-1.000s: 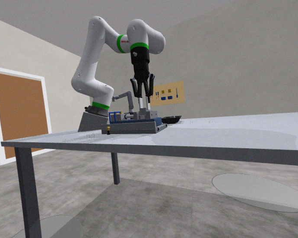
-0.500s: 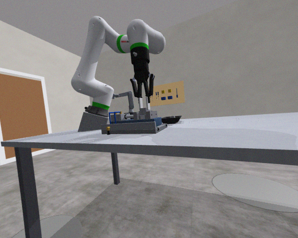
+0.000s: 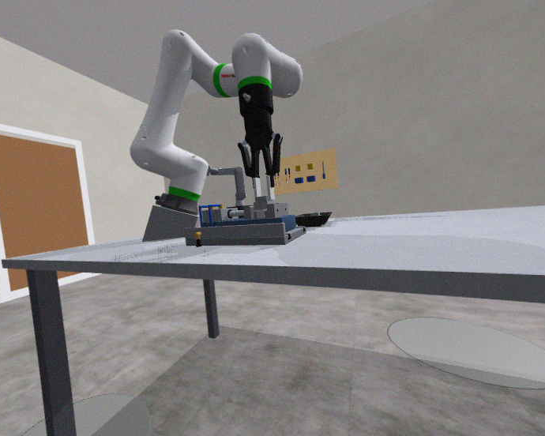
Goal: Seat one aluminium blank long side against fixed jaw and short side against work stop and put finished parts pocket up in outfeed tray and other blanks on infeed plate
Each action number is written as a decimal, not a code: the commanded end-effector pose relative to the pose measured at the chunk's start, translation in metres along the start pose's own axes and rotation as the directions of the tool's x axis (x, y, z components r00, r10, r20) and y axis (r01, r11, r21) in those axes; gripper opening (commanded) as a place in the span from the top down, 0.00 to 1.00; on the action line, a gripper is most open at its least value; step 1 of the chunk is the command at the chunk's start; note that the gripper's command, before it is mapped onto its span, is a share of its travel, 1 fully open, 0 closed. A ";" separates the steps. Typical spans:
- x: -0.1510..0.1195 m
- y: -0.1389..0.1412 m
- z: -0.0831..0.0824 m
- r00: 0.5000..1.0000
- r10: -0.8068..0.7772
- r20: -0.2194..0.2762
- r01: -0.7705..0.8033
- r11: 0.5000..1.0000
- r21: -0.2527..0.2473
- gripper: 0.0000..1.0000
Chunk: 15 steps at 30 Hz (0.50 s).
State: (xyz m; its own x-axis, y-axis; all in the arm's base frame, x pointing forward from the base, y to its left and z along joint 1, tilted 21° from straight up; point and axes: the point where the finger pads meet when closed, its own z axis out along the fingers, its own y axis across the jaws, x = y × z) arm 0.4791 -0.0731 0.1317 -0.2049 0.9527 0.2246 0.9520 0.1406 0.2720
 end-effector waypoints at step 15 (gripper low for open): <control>0.000 0.000 -0.025 1.000 0.000 0.000 0.000 1.000 0.000 1.00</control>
State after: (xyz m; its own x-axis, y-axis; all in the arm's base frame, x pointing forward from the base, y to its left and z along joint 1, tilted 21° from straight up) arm 0.4744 -0.0787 0.1512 -0.2049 0.9527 0.2245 0.9520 0.1406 0.2720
